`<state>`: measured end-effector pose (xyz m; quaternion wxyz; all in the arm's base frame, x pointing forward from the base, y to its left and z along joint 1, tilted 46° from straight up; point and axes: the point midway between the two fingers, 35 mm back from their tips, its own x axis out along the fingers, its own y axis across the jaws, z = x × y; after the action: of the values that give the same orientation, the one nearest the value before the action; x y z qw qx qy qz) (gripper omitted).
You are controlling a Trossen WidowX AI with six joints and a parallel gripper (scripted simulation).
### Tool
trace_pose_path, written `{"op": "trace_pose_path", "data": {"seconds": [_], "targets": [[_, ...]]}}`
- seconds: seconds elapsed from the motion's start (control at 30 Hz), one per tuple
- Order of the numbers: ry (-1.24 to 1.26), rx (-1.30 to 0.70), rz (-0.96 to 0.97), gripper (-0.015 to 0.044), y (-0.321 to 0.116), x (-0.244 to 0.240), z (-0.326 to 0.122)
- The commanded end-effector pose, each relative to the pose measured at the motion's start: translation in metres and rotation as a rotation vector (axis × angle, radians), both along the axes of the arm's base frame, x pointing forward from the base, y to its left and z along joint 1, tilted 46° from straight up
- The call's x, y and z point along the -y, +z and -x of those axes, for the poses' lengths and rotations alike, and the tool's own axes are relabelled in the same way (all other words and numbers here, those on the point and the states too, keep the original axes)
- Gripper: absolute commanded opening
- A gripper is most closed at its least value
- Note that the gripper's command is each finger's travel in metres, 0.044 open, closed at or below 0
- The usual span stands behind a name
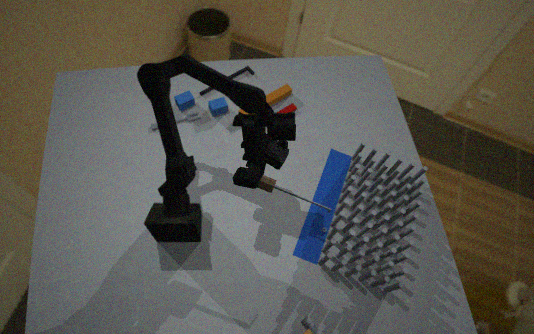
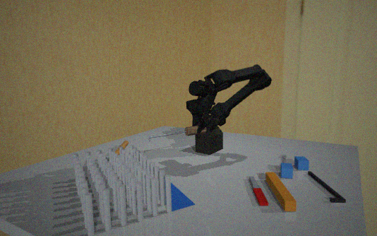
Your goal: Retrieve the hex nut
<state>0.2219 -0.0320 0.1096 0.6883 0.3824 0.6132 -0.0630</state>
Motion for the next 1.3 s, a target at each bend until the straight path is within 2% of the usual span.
{"op": "trace_pose_path", "data": {"seconds": [0.0, 0.63, 1.27], "targets": [[0.018, 0.000, 0.017, 0.0000, -0.005, 0.014, -0.005], [0.219, 0.074, 0.036, 0.0000, -0.035, 0.097, -0.011], [0.338, 0.174, 0.019, 0.0000, -0.082, 0.181, 0.018]]}}
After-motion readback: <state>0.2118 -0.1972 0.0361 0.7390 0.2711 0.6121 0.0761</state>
